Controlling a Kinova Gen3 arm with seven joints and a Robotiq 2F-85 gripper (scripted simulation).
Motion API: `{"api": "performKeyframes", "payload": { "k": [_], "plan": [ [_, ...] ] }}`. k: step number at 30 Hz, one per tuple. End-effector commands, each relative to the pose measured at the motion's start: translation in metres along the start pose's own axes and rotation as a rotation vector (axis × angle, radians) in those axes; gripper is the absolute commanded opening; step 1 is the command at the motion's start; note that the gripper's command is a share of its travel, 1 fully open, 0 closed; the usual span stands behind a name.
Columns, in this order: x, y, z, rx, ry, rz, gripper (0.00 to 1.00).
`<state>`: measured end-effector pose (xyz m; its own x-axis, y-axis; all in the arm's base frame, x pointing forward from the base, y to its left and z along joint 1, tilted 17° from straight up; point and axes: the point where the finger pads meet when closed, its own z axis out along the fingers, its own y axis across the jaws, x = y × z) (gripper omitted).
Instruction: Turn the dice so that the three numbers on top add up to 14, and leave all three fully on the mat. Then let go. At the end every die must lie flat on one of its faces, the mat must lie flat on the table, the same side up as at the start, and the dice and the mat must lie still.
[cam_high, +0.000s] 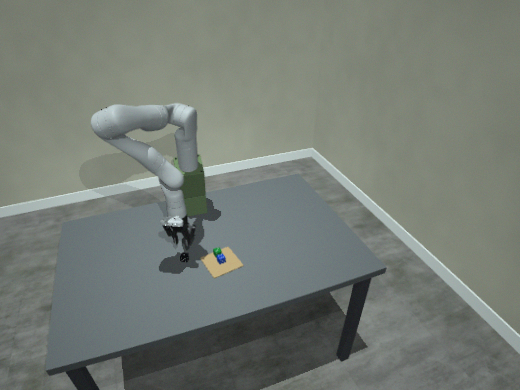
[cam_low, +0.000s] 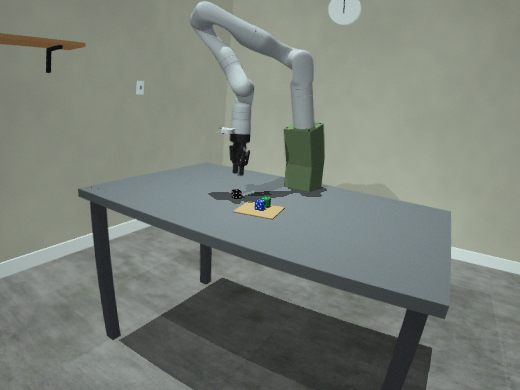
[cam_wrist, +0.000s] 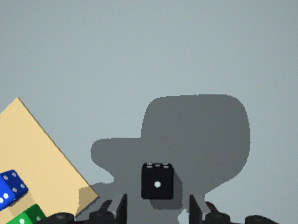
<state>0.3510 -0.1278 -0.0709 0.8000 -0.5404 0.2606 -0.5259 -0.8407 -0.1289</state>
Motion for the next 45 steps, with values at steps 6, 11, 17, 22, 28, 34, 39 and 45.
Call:
{"api": "performKeyframes", "payload": {
  "k": [6, 11, 17, 22, 28, 34, 39, 45],
  "plan": [
    [0.0, 0.0, 0.0, 0.0, 0.001, 0.0, 0.46],
    [0.0, 0.0, 0.0, 0.0, 0.001, 0.0, 0.46],
    [0.0, 0.0, 0.0, 0.0, 0.001, 0.0, 0.46],
    [0.0, 0.0, 0.0, 0.0, 0.001, 0.0, 0.46],
    [0.0, 0.0, 0.002, 0.0, 0.001, 0.0, 0.46],
    [0.0, 0.0, 0.008, 0.0, 0.001, 0.0, 0.46],
    [0.0, 0.0, 0.011, 0.0, 0.001, 0.0, 0.46],
    [0.001, 0.0, 0.02, 0.0, 0.001, 0.0, 0.46]
  ]
}}
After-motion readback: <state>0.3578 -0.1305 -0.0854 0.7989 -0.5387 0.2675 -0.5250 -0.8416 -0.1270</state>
